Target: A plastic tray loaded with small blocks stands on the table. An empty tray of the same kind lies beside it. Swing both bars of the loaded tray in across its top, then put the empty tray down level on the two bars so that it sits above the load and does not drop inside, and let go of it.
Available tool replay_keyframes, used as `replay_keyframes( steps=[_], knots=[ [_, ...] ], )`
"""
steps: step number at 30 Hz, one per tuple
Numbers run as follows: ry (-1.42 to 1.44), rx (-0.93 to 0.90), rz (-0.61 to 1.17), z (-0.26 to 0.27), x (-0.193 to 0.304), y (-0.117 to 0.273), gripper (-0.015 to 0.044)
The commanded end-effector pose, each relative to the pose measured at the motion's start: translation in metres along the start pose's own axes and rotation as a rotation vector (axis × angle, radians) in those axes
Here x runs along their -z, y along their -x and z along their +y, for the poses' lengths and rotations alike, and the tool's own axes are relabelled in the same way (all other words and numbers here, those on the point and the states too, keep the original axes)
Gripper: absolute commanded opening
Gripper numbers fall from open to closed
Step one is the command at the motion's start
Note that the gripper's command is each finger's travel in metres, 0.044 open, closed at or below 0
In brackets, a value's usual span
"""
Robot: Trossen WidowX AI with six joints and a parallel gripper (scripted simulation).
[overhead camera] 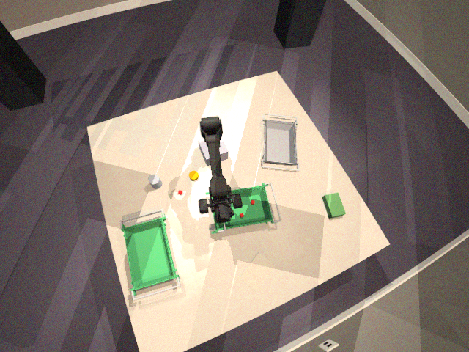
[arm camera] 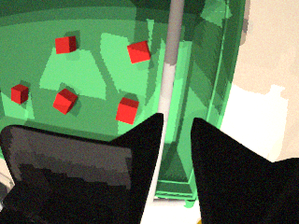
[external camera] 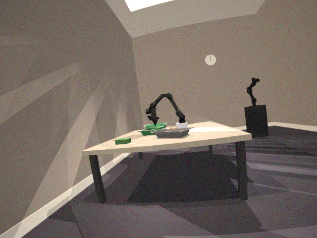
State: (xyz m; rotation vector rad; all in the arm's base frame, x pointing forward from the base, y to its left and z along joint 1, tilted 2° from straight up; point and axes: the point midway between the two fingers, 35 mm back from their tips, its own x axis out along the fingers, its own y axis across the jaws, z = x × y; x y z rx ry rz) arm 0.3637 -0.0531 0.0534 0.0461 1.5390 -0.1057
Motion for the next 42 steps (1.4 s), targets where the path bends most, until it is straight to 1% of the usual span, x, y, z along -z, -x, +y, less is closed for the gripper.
replay_keyframes(
  steps=[1, 18, 20, 23, 31, 33, 34, 36, 42],
  knots=[
    [0.0, 0.0, 0.0, 0.0, 0.0, 0.0, 0.0081],
    [0.0, 0.0, 0.0, 0.0, 0.0, 0.0, 0.0081],
    [0.0, 0.0, 0.0, 0.0, -0.002, 0.006, 0.0081],
    [0.0, 0.0, -0.001, 0.0, -0.007, 0.03, 0.0081],
    [0.001, 0.0, 0.0, 0.001, -0.003, 0.13, 0.0081],
    [0.001, -0.001, 0.0, 0.001, 0.001, 0.146, 0.0081],
    [0.023, -0.001, 0.001, 0.002, -0.007, 0.115, 0.0081],
    [0.181, -0.003, 0.0, 0.016, -0.012, 0.11, 0.0081],
    [0.913, -0.011, -0.007, 0.081, -0.027, 0.086, 0.0081]
  ],
)
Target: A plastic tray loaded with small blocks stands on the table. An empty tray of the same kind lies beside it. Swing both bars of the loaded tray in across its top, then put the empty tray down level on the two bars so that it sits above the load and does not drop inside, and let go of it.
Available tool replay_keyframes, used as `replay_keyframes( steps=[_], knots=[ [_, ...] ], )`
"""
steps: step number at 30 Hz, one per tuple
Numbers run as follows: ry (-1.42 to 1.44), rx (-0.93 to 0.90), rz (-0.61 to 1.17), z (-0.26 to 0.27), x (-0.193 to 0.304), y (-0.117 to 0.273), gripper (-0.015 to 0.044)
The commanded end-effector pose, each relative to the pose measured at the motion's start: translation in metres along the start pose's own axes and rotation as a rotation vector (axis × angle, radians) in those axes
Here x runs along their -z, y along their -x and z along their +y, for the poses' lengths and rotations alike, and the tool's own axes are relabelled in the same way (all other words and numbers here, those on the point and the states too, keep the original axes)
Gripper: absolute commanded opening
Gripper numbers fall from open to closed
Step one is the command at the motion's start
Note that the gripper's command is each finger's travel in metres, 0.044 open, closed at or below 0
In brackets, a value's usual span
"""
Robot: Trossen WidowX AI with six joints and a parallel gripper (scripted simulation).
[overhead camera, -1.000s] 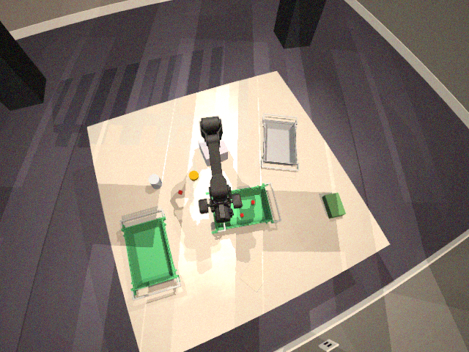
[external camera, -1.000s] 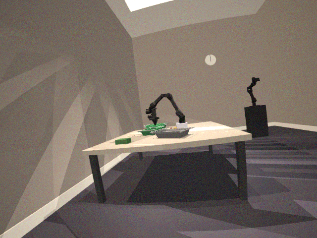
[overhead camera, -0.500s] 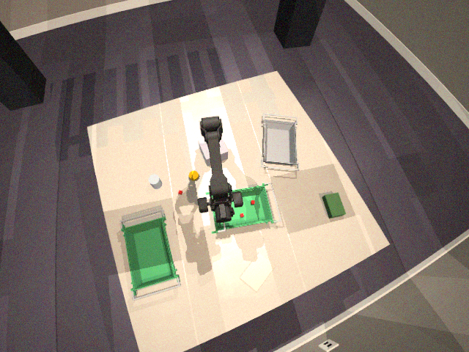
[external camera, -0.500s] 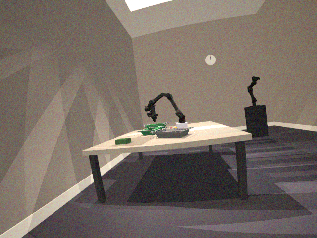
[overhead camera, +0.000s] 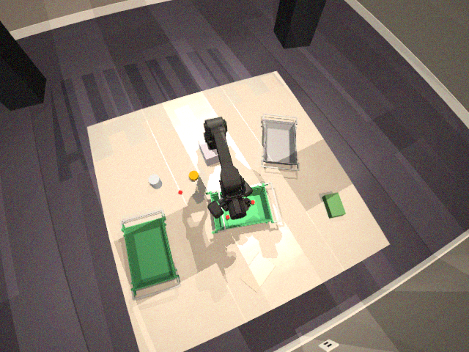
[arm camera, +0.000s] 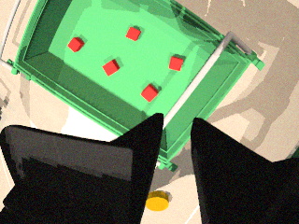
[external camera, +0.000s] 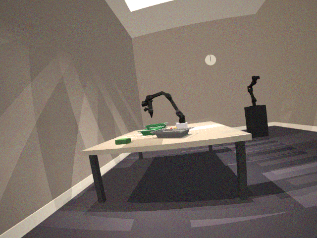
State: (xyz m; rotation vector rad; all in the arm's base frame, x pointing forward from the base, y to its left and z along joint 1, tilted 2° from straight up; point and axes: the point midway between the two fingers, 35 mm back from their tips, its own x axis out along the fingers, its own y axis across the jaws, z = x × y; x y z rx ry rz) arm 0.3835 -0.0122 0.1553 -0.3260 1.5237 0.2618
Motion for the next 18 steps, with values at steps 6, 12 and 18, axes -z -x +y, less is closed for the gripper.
replay_keyframes(
  steps=[6, 12, 18],
  knots=[
    [1.087, -0.009, -0.009, 0.084, -0.056, -0.038, 0.0081],
    [1.504, -0.007, -0.013, 0.119, -0.07, -0.052, 0.0081],
    [1.933, -0.006, -0.017, 0.157, -0.081, -0.066, 0.0081]
  ],
)
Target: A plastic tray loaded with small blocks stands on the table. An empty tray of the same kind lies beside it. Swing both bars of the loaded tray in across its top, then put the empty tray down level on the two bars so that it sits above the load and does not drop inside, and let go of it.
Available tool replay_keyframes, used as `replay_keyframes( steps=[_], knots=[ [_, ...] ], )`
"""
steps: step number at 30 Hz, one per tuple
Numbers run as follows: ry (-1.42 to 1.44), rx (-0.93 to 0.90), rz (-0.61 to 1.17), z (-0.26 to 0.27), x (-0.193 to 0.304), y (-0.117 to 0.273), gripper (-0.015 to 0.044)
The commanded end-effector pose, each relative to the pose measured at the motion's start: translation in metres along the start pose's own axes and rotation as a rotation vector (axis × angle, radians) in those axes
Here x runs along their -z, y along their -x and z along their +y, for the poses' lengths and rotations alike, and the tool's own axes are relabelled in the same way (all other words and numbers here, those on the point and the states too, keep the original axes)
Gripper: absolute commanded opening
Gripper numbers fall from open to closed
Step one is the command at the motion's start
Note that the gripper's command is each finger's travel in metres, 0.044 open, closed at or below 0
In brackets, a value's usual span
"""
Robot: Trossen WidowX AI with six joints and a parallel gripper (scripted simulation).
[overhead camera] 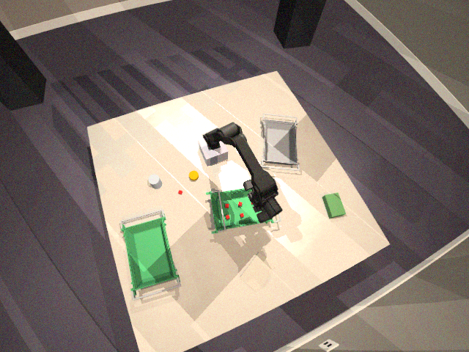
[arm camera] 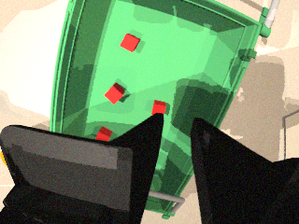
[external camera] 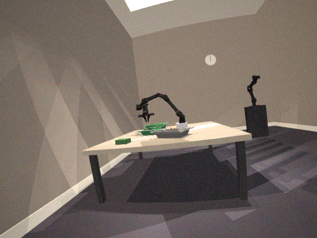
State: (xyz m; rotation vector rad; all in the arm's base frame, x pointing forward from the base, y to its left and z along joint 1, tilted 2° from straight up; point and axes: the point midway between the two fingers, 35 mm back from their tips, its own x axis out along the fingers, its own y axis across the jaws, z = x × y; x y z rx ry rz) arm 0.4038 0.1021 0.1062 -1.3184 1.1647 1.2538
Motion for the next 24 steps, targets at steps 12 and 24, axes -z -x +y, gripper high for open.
replay_keyframes(
  steps=[12, 24],
  knots=[
    [1.37, 0.015, -0.003, 0.004, -0.127, -0.047, 0.0081],
    [1.369, 0.015, -0.003, 0.004, -0.127, -0.048, 0.0081]
  ],
)
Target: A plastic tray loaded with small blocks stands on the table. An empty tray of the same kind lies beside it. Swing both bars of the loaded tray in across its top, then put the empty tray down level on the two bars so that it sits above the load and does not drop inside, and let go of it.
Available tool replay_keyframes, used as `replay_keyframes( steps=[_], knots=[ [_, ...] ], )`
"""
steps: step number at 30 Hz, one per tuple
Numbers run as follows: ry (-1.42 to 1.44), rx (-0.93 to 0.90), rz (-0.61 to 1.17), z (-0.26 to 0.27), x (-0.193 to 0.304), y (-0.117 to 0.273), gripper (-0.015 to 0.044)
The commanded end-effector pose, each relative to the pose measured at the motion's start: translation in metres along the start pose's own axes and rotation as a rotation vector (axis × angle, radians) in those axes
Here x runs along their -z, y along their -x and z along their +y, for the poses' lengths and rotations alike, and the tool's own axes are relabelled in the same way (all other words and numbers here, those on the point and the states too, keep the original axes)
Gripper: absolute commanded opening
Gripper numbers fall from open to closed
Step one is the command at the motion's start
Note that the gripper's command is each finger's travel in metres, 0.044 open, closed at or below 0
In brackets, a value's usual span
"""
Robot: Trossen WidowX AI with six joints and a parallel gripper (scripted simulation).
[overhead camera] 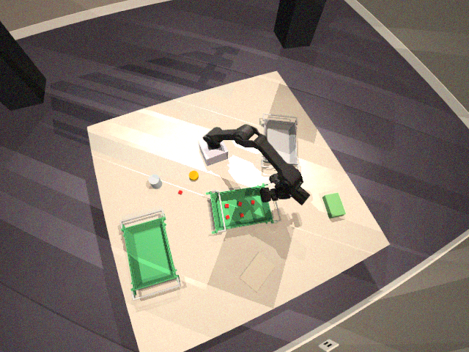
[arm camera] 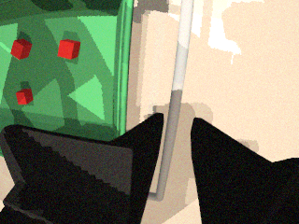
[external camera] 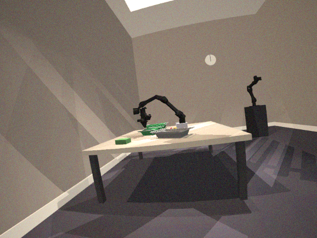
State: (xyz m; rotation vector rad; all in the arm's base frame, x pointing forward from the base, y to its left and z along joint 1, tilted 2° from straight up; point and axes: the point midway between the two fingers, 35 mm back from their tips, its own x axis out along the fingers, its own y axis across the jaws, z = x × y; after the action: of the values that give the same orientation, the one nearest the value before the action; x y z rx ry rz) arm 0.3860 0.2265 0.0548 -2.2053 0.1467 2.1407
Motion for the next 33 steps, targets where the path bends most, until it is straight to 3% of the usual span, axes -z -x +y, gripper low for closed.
replay_keyframes(
  steps=[1, 16, 33],
  knots=[
    [0.016, 0.006, 0.003, -0.001, 0.002, -0.002, 0.0081],
    [0.016, 0.006, 0.003, -0.001, 0.002, -0.06, 0.0081],
    [0.016, 0.003, 0.003, 0.036, 0.003, -0.026, 0.0081]
  ],
)
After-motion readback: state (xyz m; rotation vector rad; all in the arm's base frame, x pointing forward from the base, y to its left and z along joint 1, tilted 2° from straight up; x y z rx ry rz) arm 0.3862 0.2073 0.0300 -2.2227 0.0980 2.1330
